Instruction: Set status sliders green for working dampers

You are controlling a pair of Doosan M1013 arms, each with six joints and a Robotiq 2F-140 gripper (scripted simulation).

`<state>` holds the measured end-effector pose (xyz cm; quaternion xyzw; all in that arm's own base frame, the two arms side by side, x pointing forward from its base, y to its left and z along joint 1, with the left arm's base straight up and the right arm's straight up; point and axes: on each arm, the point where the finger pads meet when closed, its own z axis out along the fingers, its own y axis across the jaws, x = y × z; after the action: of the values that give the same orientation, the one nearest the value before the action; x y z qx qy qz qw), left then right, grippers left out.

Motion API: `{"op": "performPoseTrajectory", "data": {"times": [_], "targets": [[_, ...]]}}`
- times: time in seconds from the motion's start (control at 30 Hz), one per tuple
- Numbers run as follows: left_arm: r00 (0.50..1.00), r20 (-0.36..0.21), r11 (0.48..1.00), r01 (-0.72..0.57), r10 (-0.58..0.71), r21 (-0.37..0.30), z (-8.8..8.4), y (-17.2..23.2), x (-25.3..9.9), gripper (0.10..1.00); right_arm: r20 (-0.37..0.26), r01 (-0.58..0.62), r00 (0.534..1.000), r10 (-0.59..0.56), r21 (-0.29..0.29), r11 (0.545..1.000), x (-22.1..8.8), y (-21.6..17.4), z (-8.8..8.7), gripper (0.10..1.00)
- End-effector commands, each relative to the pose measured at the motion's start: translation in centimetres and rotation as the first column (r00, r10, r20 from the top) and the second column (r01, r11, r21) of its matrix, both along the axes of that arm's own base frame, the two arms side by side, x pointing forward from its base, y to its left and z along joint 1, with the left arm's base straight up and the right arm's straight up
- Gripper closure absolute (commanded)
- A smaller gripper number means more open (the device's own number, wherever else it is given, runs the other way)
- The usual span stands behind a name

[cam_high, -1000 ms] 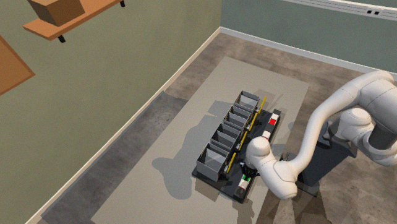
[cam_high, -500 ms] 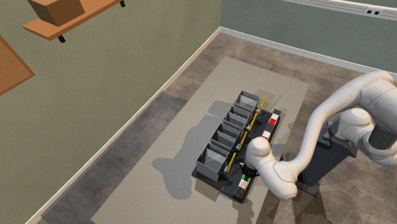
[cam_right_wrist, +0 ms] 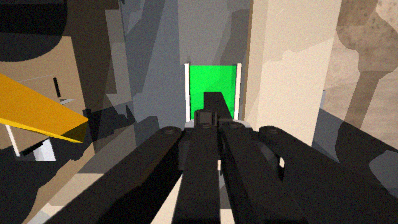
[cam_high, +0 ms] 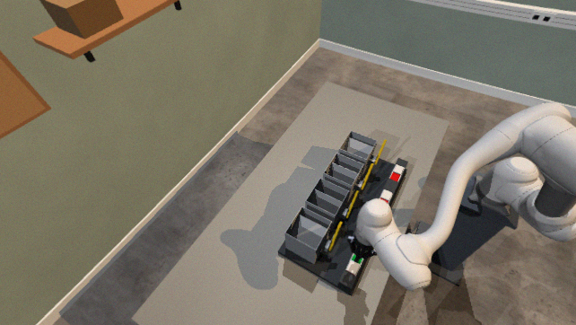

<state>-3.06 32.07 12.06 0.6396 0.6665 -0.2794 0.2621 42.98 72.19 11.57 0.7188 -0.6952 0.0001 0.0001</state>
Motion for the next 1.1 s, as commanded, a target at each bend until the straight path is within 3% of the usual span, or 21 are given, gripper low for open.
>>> {"op": "performPoseTrajectory", "data": {"times": [0.0, 1.07], "targets": [[1.0, 0.0, 1.0, 0.0, 0.0, 0.001, 0.03, 0.03, -0.01, 0.098, 0.001, 0.0, 1.0, 0.0, 0.002, 1.0, 0.01, 0.04, 0.12, 0.999], [1.0, 0.0, 1.0, 0.0, 0.0, 0.001, 0.03, 0.03, -0.01, 0.098, 0.001, 0.0, 1.0, 0.0, 0.002, 1.0, 0.03, -0.56, 0.12, 0.999]]}}
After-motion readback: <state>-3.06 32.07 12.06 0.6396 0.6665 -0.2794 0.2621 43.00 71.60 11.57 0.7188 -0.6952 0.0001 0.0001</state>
